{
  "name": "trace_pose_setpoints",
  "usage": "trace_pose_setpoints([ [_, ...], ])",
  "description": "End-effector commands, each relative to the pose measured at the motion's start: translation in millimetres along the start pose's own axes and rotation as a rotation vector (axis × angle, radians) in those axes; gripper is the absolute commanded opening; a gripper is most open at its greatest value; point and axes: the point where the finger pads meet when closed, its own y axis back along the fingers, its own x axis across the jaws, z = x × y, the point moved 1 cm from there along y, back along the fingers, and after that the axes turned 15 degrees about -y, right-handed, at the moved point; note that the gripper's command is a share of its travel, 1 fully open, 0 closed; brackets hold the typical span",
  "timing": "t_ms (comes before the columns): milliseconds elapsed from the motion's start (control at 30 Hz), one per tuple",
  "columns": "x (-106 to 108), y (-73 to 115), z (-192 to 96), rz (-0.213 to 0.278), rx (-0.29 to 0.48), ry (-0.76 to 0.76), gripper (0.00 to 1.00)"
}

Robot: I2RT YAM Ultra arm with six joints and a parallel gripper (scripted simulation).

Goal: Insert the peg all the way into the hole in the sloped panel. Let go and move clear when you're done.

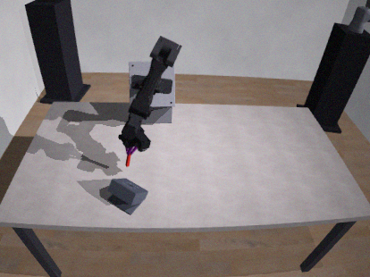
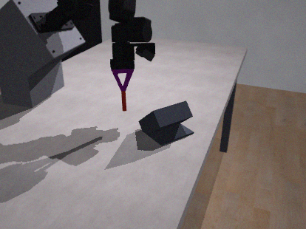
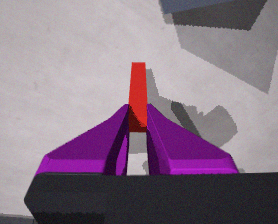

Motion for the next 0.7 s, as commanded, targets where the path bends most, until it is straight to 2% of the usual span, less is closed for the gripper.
trace_pose_setpoints([
  [0,-0.6,4.2,4.7,-0.042,-0.027,0.039,0.0],
  [400,5.0,6.1,12.5,-0.084,-0.054,0.101,0.0],
  [433,1.4,8.3,22.7,-0.098,-0.076,0.108,0.0],
  [500,6.6,6.9,14.9,-0.096,-0.063,0.118,0.0],
  [667,9.4,8.5,18.8,-0.118,-0.077,0.145,0.0],
])
